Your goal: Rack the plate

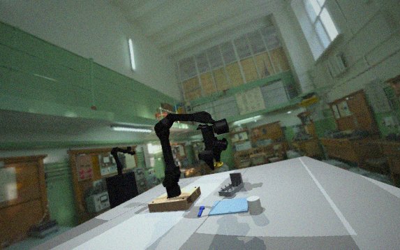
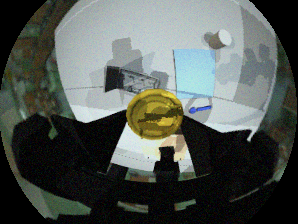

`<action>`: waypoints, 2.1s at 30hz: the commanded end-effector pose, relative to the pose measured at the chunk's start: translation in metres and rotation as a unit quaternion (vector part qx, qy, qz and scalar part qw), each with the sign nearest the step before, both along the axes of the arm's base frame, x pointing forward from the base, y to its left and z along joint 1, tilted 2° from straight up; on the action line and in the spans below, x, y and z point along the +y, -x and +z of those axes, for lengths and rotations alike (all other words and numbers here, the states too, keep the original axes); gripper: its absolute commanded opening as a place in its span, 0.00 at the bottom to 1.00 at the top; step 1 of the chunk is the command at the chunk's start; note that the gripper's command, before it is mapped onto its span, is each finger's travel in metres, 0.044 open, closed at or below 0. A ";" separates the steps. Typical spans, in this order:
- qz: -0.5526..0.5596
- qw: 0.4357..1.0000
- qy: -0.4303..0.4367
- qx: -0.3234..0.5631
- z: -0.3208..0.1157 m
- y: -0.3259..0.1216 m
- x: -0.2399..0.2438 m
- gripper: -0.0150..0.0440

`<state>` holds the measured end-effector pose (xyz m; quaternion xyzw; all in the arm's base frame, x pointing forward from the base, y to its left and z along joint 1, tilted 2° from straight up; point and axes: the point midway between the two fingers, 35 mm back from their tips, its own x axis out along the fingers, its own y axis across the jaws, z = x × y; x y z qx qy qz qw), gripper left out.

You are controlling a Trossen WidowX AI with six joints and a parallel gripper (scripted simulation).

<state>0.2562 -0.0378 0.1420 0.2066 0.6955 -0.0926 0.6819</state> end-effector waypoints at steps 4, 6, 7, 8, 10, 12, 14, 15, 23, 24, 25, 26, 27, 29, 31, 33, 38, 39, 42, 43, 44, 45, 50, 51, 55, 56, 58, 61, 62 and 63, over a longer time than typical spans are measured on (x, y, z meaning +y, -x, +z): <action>0.076 0.995 -0.053 -0.032 -0.018 -0.006 0.004 0.25; 0.097 0.992 -0.067 -0.043 -0.023 -0.008 0.005 0.25; 0.108 0.990 -0.075 -0.049 -0.025 -0.008 0.006 0.25; 0.119 0.988 -0.082 -0.055 -0.027 -0.009 0.006 0.25; 0.140 0.983 -0.096 -0.068 -0.031 -0.010 0.007 0.25; 0.161 0.977 -0.110 -0.082 -0.035 -0.012 0.009 0.25; 0.181 0.971 -0.123 -0.097 -0.039 -0.013 0.010 0.25; 0.191 0.967 -0.129 -0.105 -0.041 -0.013 0.010 0.25; 0.264 0.933 -0.171 -0.174 -0.055 -0.017 0.014 0.25; 0.272 0.928 -0.175 -0.183 -0.056 -0.018 0.014 0.25; 0.280 0.923 -0.179 -0.193 -0.058 -0.018 0.014 0.25; 0.288 0.918 -0.183 -0.203 -0.059 -0.018 0.014 0.25; 0.297 0.912 -0.186 -0.213 -0.060 -0.019 0.015 0.25; 0.312 0.901 -0.192 -0.233 -0.063 -0.019 0.015 0.25; 0.327 0.888 -0.197 -0.254 -0.065 -0.020 0.016 0.25; 0.342 0.876 -0.201 -0.275 -0.067 -0.020 0.016 0.25; 0.375 0.841 -0.206 -0.330 -0.072 -0.021 0.017 0.25; 0.382 0.834 -0.206 -0.342 -0.073 -0.022 0.017 0.25; 0.399 0.811 -0.204 -0.375 -0.075 -0.022 0.017 0.25; 0.405 0.803 -0.203 -0.387 -0.076 -0.022 0.017 0.25; 0.410 0.796 -0.201 -0.398 -0.077 -0.022 0.017 0.25; 0.415 0.788 -0.200 -0.409 -0.077 -0.022 0.017 0.25; 0.438 0.747 -0.185 -0.464 -0.080 -0.021 0.016 0.25; 0.442 0.739 -0.181 -0.475 -0.081 -0.021 0.015 0.25; 0.457 0.705 -0.162 -0.518 -0.083 -0.020 0.014 0.25; 0.460 0.697 -0.156 -0.528 -0.083 -0.020 0.013 0.25; 0.466 0.678 -0.145 -0.549 -0.083 -0.019 0.013 0.25; 0.474 0.650 -0.125 -0.581 -0.083 -0.018 0.012 0.25; 0.476 0.641 -0.118 -0.591 -0.083 -0.018 0.012 0.25; 0.478 0.631 -0.111 -0.601 -0.083 -0.017 0.012 0.25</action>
